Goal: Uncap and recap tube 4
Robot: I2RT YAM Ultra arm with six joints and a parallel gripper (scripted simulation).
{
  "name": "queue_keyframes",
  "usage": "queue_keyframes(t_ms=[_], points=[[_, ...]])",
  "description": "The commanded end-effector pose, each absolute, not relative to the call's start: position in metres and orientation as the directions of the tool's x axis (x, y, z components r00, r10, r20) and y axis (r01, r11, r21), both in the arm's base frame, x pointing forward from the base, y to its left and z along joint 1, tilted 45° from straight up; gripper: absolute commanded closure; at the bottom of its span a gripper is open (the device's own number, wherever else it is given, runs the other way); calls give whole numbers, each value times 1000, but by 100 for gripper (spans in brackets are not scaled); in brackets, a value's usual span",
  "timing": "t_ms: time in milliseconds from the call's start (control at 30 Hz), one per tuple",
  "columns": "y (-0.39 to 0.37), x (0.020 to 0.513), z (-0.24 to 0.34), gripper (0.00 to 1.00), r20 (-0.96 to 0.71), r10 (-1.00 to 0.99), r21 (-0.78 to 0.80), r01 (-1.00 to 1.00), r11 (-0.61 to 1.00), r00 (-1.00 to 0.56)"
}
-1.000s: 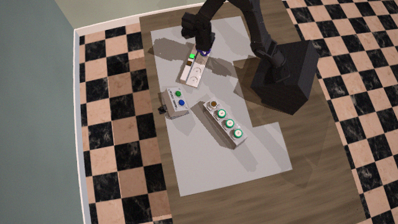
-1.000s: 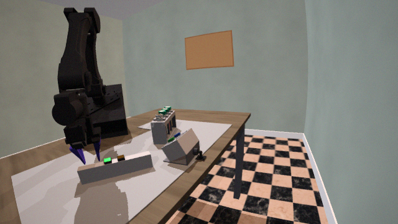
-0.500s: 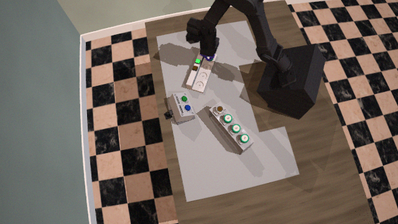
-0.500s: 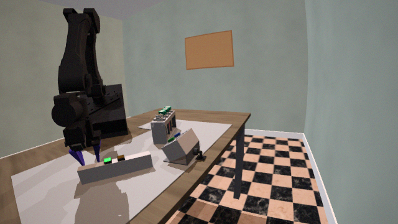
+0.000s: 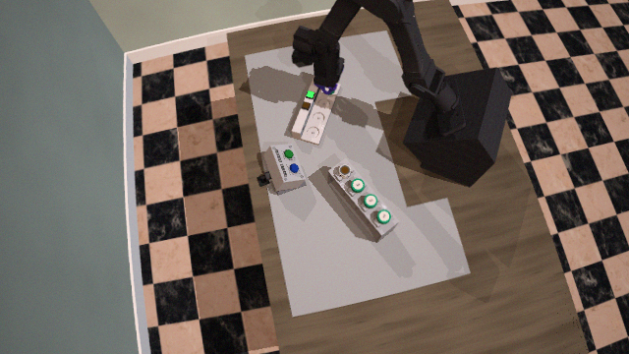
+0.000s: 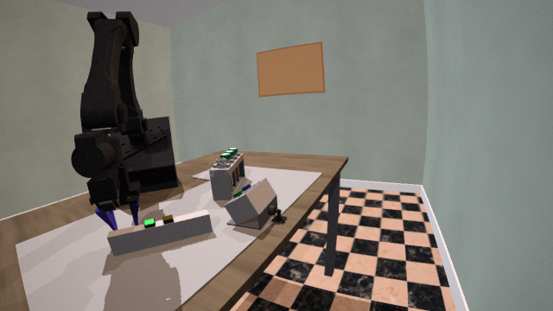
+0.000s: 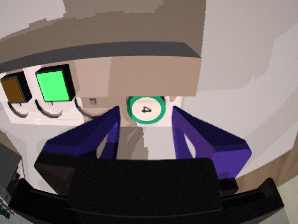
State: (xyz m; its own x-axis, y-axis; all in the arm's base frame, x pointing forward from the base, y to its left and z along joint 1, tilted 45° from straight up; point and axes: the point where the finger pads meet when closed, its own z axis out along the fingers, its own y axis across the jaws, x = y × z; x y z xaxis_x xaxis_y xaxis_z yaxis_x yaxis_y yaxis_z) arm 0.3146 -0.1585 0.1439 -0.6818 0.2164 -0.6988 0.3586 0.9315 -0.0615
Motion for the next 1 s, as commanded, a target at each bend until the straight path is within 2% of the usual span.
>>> queue_keyframes(t_ms=[0,800,833,967], points=[[-160,317,149,53,-714,209,-63,359,931,-668],[-163,323,143,53,-714,209,-63,359,931,-668],[-163,323,143,100,-714,209,-63,359,931,-668],[-163,323,143,100,-714,209,-63,359,931,-668]])
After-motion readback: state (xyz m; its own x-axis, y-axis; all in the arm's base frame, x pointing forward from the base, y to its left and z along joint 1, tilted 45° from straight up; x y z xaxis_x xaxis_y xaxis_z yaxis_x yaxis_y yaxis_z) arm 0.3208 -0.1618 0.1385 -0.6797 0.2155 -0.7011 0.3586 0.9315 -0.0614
